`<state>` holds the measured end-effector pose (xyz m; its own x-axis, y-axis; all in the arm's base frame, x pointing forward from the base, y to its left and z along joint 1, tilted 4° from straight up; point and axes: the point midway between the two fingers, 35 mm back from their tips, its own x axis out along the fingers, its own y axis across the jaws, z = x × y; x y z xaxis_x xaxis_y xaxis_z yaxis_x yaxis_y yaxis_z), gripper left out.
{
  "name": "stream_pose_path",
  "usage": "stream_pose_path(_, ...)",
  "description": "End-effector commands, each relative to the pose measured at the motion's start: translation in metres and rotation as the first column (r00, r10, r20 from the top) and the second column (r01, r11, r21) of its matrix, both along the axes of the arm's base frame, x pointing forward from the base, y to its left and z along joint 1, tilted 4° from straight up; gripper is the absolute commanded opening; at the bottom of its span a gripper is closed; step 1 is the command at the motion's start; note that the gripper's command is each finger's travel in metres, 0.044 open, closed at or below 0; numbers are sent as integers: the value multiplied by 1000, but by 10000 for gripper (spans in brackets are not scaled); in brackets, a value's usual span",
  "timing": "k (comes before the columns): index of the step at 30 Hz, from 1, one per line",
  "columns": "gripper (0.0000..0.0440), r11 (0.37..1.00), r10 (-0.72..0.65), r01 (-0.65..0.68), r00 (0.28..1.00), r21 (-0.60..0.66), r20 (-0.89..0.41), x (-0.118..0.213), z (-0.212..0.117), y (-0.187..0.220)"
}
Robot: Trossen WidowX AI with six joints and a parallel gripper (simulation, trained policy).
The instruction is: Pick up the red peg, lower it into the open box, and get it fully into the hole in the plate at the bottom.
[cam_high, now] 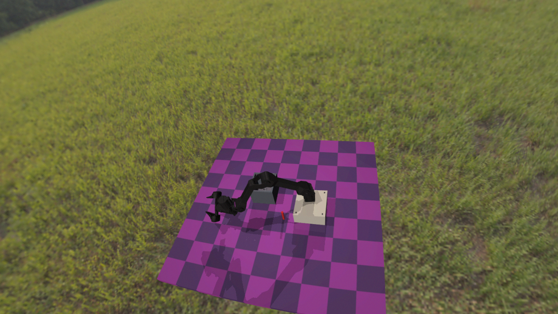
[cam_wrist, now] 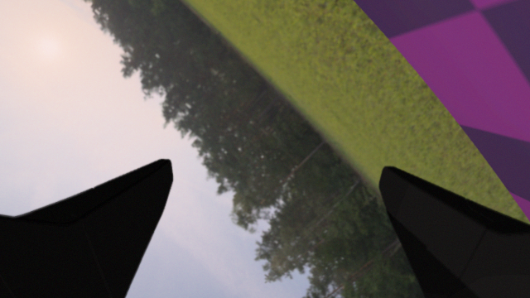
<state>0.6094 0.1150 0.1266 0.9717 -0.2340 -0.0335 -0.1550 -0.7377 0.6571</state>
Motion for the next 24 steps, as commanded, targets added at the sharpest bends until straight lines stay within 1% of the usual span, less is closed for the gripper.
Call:
stream_pose_path(1,440,997,52,-55,997,-62,-59,-2,-1,13)
stream_pose_path(6,440,975,127,-154,977,-158,-170,-6,-9,31)
stream_pose_path(12,440,924,205,-287,930,-252,-306,-14,-19,52)
stream_pose_path(18,440,847,270,-429,855,-313,-443,-27,-29,70)
stream_pose_path(24,440,750,320,-573,752,-331,-576,-46,-39,86)
